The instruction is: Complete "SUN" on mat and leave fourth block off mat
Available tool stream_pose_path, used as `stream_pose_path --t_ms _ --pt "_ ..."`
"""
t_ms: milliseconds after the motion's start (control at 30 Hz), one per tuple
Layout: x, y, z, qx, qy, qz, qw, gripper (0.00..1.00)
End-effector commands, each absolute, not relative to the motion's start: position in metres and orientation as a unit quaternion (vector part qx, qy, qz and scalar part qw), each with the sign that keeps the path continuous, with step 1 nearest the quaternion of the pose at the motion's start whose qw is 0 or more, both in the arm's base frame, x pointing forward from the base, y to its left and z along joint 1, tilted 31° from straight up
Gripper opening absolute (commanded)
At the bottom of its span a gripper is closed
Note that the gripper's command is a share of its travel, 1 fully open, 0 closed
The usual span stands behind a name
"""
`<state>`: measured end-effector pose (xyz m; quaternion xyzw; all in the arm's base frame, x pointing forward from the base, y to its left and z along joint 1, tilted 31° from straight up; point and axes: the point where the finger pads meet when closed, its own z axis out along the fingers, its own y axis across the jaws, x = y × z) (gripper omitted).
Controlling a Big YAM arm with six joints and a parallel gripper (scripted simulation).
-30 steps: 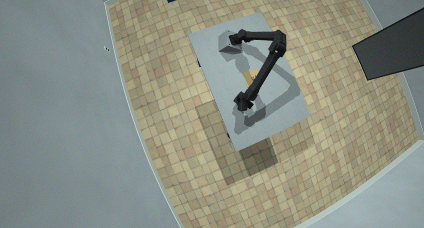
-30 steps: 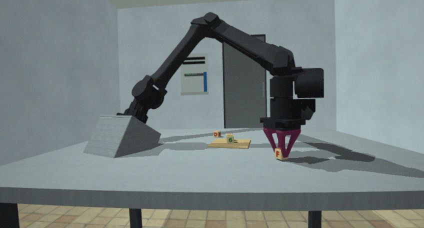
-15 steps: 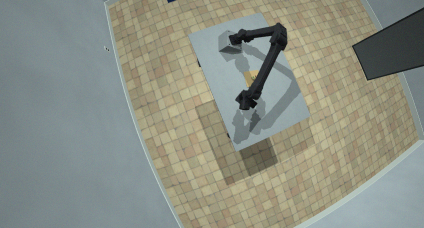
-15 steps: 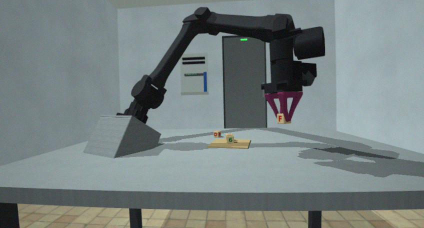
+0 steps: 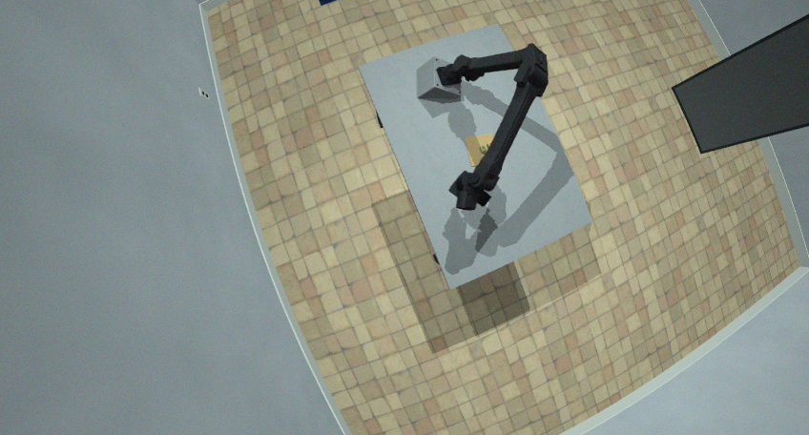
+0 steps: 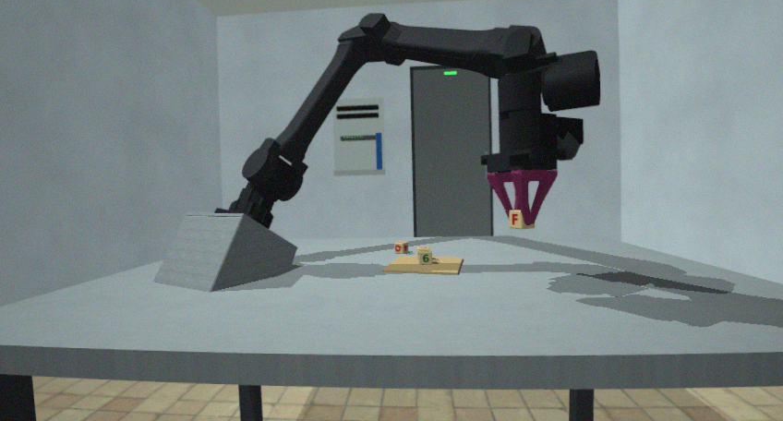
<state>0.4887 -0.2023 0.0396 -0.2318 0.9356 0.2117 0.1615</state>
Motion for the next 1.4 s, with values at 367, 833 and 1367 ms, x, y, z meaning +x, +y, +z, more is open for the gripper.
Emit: stream_pose_path --t_ms 367,833,1367 --pt "0.478 -0.173 0.070 -0.079 0.961 0.225 0.139 0.20" --pt "0.419 -0.104 0.097 0.256 0.928 0.267 0.044 0.20" --pt "0.363 -0.055 0.103 0.577 0.769 0.268 -0.064 0.20"
